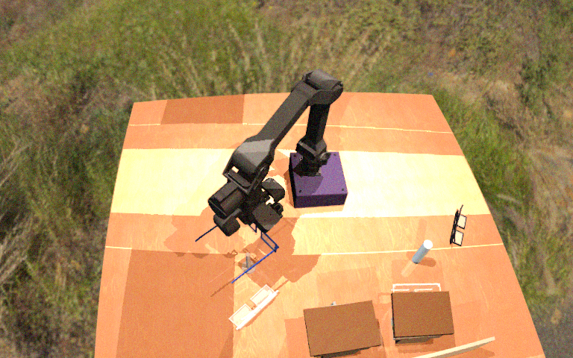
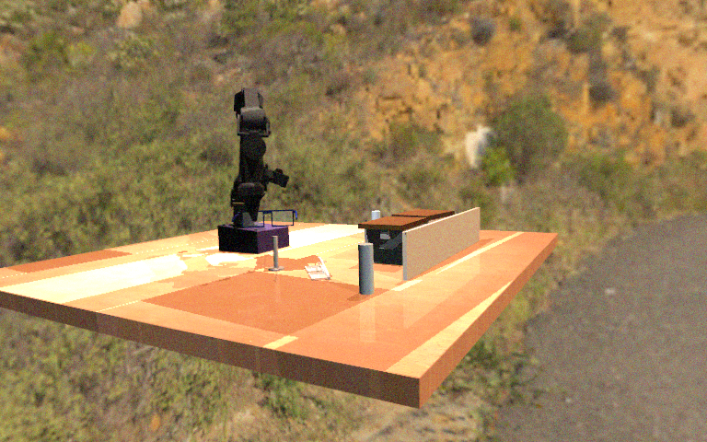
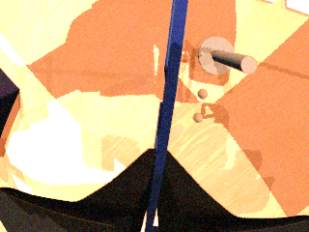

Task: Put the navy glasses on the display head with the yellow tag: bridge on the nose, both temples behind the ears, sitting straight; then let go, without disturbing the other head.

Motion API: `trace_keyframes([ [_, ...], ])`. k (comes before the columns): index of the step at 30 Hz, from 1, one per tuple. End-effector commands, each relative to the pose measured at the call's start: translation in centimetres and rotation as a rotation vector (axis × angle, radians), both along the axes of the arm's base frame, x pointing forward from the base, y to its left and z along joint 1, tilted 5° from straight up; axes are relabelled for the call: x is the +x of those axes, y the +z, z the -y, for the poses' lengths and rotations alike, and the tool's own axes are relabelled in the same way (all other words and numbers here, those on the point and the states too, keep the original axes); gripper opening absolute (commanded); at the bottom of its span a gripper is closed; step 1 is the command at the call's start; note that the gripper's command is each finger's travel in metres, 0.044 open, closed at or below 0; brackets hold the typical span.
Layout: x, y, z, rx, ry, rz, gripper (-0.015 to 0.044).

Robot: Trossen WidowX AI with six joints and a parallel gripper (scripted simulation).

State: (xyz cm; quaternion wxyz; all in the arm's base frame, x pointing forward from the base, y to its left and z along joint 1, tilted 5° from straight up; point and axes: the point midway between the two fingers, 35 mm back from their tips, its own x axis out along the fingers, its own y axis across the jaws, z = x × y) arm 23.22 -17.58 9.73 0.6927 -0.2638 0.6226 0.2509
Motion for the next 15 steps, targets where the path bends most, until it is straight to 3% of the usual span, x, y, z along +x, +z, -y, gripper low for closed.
trace_keyframes([
  [1, 0.6, 0.0, -1.4, 0.01, -0.086, -0.008, 0.0],
  [15, 2.5, 0.3, -6.4, 0.041, -0.382, -0.014, 0.0],
])
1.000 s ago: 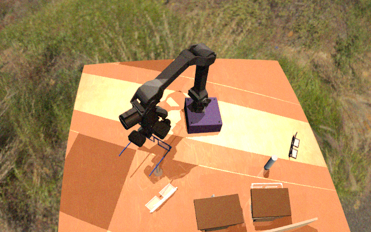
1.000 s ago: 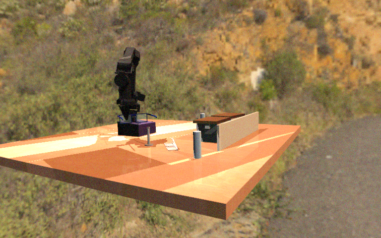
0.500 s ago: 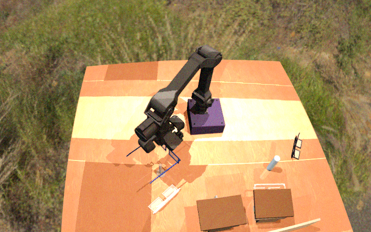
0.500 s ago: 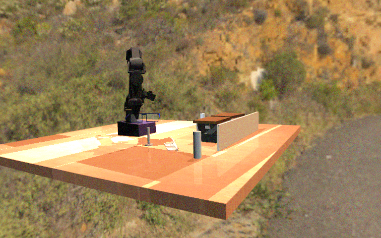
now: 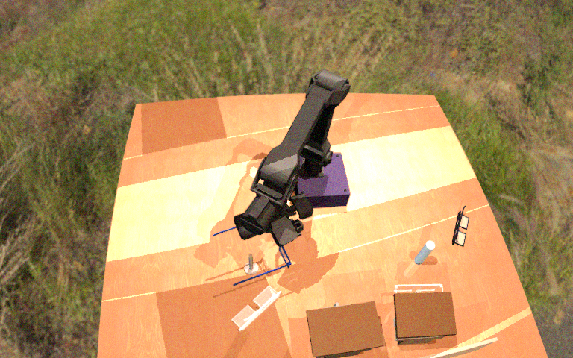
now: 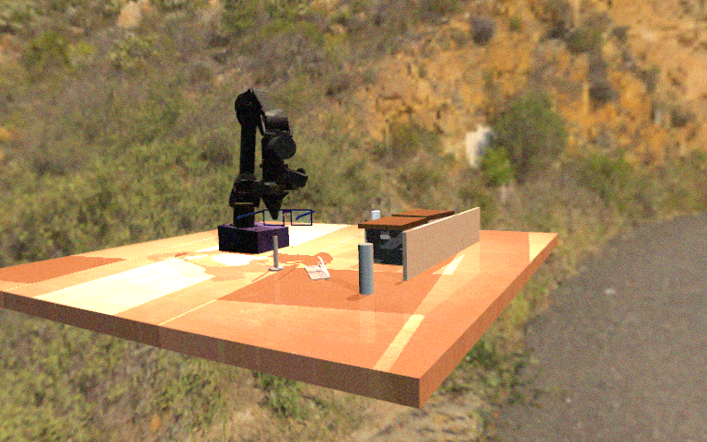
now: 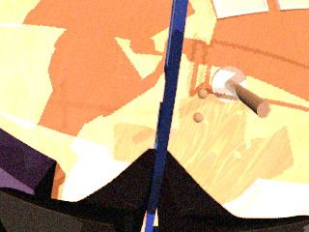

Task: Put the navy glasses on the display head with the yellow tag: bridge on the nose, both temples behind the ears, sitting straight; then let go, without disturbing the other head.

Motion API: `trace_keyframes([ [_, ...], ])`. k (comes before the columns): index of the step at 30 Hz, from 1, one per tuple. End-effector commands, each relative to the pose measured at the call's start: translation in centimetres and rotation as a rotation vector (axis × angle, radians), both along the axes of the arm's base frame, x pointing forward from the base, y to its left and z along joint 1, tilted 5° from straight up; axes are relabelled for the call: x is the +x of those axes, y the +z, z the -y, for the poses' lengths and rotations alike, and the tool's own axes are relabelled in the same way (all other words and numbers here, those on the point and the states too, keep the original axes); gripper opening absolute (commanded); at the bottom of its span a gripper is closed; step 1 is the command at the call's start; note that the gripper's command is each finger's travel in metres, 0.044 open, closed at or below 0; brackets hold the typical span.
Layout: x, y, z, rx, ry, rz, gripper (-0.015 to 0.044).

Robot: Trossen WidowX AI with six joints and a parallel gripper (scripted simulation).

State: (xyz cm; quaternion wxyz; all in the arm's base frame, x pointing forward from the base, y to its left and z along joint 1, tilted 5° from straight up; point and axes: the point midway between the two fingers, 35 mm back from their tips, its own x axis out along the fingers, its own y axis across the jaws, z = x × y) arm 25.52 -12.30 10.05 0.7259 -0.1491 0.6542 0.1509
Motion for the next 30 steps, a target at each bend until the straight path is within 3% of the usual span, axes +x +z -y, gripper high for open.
trace_keyframes([
  [1, 0.3, 0.0, -1.5, 0.008, -0.087, -0.008, 0.0],
  [30, 0.9, 0.5, -11.9, 0.081, -0.7, -0.021, 0.0],
])
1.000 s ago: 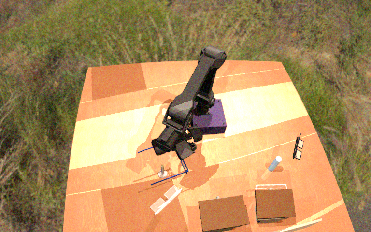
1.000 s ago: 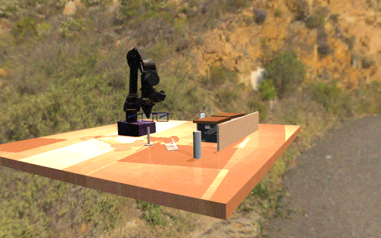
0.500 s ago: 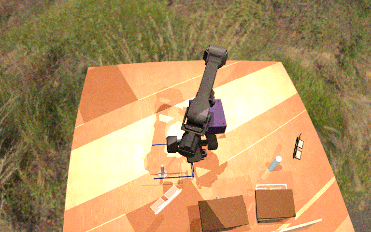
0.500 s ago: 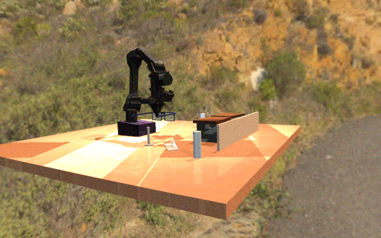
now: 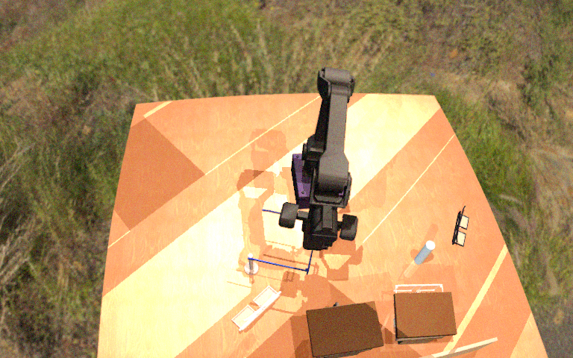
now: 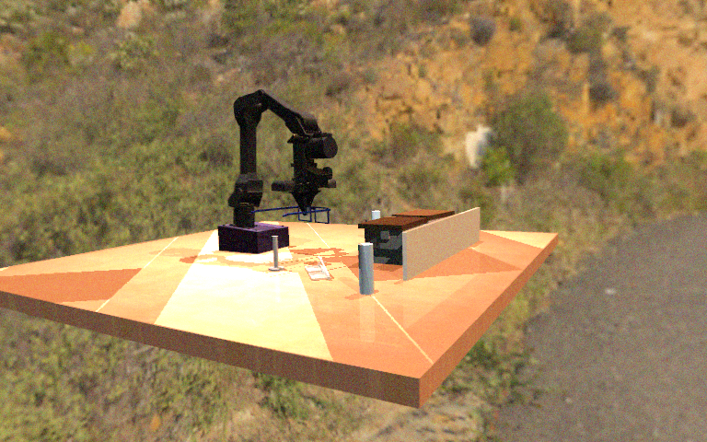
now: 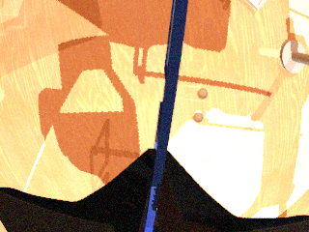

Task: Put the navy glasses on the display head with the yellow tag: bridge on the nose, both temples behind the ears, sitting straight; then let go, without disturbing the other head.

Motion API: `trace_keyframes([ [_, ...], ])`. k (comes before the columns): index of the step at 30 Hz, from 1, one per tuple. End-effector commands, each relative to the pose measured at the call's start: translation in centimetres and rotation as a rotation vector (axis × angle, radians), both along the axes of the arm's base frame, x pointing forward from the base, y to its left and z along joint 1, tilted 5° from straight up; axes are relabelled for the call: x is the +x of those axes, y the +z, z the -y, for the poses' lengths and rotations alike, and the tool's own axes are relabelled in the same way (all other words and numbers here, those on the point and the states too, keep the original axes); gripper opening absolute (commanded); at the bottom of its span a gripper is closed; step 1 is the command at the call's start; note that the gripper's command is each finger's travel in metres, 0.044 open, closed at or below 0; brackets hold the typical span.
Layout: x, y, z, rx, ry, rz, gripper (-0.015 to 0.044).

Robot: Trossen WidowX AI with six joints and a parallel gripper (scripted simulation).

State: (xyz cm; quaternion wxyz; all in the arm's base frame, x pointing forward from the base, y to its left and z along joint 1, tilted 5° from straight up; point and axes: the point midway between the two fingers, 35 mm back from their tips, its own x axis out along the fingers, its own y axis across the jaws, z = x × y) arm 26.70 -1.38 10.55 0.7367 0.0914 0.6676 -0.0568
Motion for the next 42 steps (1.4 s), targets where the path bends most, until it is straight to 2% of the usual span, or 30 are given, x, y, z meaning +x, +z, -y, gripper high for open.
trace_keyframes([
  [1, -0.3, 0.0, -1.4, 0.007, -0.087, -0.006, 0.0],
  [13, -1.2, 0.1, -5.2, 0.04, -0.326, -0.014, 0.0],
  [42, -0.5, -2.6, -5.4, 0.041, -0.329, -0.013, 0.0],
])
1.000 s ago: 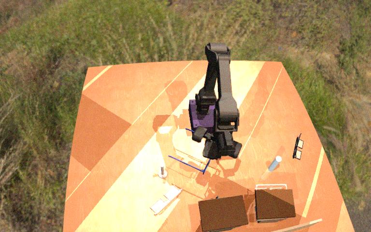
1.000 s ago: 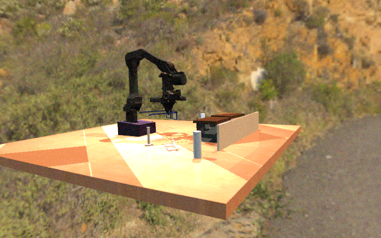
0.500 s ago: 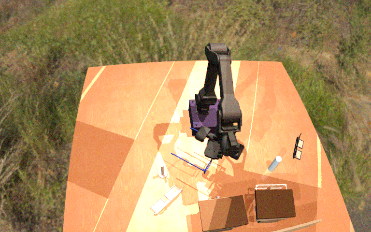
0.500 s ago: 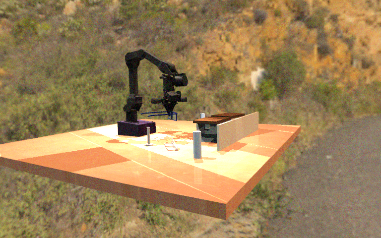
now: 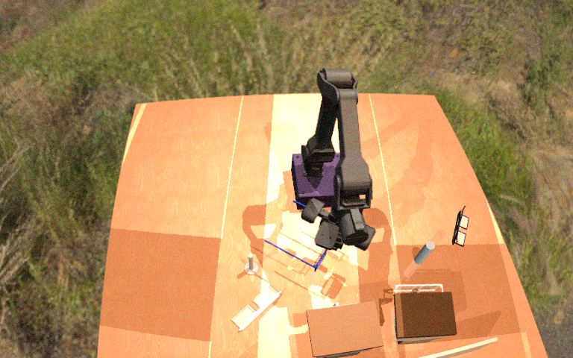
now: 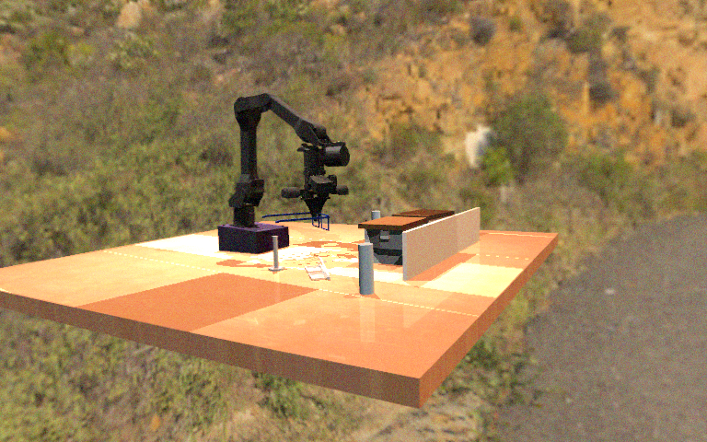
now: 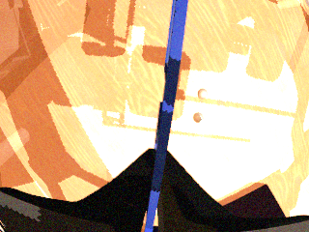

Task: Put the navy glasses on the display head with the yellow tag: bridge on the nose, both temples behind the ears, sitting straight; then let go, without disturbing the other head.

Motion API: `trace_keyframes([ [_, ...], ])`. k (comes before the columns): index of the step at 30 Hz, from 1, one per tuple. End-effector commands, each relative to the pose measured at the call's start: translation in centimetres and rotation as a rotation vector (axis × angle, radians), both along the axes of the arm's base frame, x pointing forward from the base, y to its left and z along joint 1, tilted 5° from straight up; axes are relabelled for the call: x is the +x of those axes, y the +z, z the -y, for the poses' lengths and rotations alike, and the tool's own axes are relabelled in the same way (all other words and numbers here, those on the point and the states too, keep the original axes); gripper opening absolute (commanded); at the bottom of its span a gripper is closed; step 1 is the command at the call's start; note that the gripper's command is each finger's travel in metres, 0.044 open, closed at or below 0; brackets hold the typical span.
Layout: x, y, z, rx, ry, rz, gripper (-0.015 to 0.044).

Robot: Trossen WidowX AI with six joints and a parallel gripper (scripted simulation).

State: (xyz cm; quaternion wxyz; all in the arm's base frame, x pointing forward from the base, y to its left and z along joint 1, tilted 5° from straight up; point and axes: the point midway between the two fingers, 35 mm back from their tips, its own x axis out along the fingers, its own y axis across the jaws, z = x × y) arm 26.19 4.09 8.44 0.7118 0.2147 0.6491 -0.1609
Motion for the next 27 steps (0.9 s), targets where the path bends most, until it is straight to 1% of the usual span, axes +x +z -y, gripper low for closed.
trace_keyframes([
  [1, 0.0, -0.6, 0.0, -0.004, -0.004, -0.003, 0.0],
  [27, 0.4, -3.3, -0.1, -0.004, -0.004, -0.003, 0.0],
])
